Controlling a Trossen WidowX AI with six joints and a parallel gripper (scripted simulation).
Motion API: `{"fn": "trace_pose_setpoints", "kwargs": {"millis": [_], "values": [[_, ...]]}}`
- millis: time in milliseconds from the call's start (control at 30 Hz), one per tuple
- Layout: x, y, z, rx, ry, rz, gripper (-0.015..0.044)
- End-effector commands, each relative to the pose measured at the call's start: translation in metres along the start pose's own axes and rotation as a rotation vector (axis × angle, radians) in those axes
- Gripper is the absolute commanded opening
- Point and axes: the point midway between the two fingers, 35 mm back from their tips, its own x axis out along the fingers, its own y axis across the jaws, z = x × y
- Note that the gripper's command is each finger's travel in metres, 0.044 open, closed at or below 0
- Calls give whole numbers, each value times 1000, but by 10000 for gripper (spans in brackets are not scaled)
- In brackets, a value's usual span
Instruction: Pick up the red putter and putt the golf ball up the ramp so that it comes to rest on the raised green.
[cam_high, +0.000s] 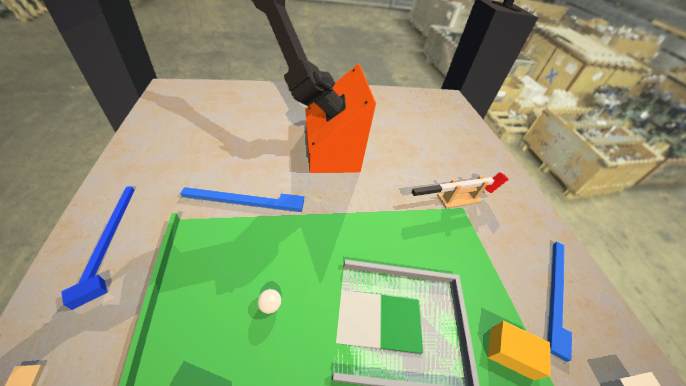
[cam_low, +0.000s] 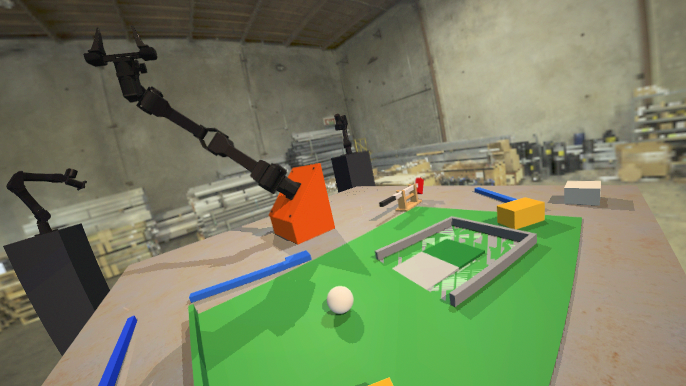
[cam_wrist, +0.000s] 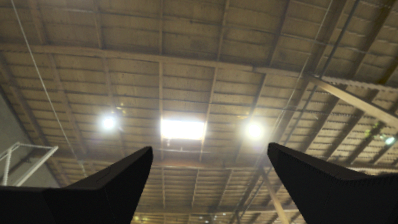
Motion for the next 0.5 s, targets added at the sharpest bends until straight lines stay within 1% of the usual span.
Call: {"fn": "trace_pose_setpoints", "kwargs": {"millis": [0,233,467], "values": [[5,-12,-54,79,66,-34,440],[12,-15,-159,271,194,-79,440],[15,14,-268,437,361,-85,440]]}}
